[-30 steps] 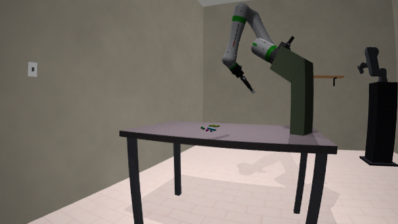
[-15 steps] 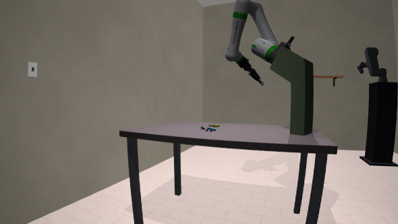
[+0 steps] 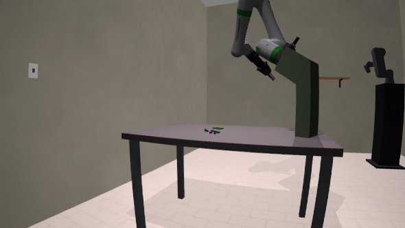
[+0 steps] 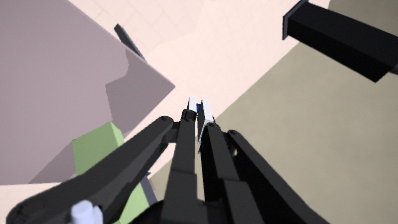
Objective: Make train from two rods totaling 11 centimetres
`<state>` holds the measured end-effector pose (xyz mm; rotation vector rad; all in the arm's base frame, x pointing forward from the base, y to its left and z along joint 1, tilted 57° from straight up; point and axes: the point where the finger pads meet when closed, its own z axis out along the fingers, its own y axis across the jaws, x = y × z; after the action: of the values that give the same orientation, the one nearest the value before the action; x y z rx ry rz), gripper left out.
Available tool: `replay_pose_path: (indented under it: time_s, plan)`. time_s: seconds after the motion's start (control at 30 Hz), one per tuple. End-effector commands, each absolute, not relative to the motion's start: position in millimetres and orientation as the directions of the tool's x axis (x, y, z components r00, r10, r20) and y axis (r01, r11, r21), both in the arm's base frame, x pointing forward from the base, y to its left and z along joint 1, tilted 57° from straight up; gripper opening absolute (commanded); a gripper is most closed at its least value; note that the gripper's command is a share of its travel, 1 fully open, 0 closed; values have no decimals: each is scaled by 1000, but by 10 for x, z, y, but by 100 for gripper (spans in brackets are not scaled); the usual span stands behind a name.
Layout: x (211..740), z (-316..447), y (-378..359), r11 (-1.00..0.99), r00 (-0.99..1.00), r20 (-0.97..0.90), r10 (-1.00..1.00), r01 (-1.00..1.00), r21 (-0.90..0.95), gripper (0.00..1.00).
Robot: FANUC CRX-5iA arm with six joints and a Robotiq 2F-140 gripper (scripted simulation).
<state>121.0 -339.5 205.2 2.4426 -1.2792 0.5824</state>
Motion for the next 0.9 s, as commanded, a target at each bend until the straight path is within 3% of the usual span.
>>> replay_pose_path:
  time_s: [0.0, 0.43, 0.87]
  plan:
    - [1037, 1997, -3252, -441, 379, 480, -791, -897, -17, 3]
    - [798, 1872, -2748, -58, -62, 342, -938, -943, -329, 3]
    - [887, 1904, -2215, 318, -430, 79, -899, -768, -557, 3]
